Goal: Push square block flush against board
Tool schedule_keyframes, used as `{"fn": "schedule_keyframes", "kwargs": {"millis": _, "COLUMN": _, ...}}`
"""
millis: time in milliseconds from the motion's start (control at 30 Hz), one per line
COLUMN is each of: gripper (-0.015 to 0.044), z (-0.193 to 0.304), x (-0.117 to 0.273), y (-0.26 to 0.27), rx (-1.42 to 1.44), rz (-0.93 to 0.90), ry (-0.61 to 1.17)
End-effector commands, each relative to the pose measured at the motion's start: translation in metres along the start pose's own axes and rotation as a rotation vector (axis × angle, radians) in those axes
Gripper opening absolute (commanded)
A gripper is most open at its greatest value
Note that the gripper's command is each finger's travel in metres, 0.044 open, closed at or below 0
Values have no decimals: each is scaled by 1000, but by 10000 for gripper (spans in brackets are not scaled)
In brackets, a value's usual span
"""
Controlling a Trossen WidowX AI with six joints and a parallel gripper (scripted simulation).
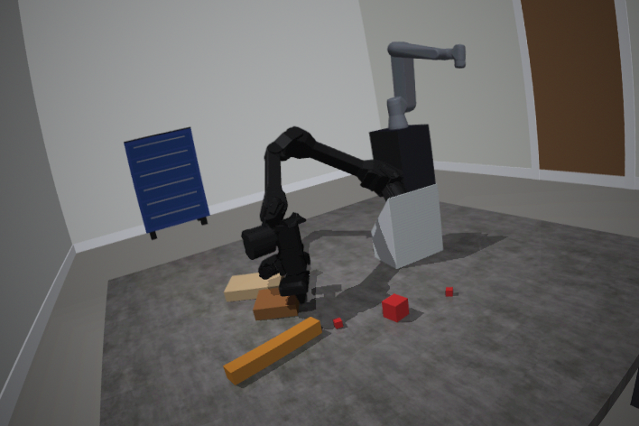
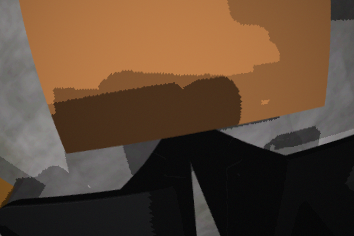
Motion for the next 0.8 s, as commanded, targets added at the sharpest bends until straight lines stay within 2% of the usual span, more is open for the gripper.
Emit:
{"fn": "schedule_keyframes", "kwargs": {"millis": 0, "gripper": 0, "z": -7, "x": -1, "y": -3, "rx": -5, "rz": 3, "ry": -2}}
{"fn": "schedule_keyframes", "kwargs": {"millis": 533, "gripper": 0, "z": -24, "x": -1, "y": -9, "rx": -6, "rz": 5, "ry": -2}}
{"fn": "schedule_keyframes", "kwargs": {"millis": 767, "gripper": 0, "z": -17, "x": -1, "y": -7, "rx": -6, "rz": 5, "ry": -2}}
Point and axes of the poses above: the point midway between the two fingers, 35 mm back from their tips, its own x axis back along the fingers, its own y axis across the jaws, z = x × y, the point moved 8 cm from there along x, back along the fingers, and after that the axes turned 10 degrees about x, right-handed, at the moved point
